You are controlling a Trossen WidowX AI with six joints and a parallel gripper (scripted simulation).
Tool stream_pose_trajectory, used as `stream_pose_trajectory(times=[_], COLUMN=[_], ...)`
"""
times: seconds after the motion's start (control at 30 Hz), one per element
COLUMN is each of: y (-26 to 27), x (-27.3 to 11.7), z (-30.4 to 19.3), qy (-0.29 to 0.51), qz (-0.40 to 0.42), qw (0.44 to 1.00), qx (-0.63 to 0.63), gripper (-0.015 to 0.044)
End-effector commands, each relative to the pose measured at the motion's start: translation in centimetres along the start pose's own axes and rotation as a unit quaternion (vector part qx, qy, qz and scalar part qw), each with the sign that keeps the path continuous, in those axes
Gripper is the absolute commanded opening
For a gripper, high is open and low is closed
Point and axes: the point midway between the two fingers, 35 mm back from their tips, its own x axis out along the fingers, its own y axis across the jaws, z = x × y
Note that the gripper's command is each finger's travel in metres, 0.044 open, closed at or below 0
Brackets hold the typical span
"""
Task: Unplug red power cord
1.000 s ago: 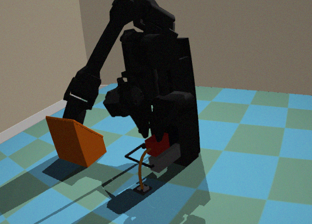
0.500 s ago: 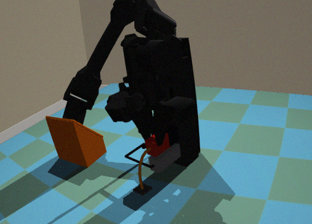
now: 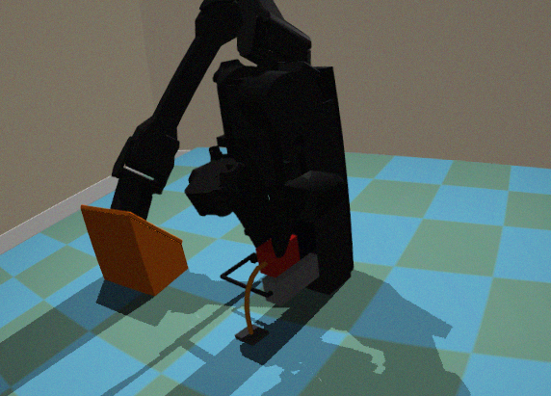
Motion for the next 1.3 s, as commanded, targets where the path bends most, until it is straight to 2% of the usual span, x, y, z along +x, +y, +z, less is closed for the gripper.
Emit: stream_pose_trajectory(times=[0.0, 1.03, 1.27], y=[0.1, 0.1, -0.1], x=[-0.1, -0.7, -0.4], z=[0.5, 5.6, 5.1], qy=[-0.002, -0.003, 0.000], qz=[0.002, 0.002, 0.002], qw=[1.000, 1.000, 1.000], qx=[-0.002, 0.001, 0.002], gripper=[0.0000, 0.0000, 0.0184])
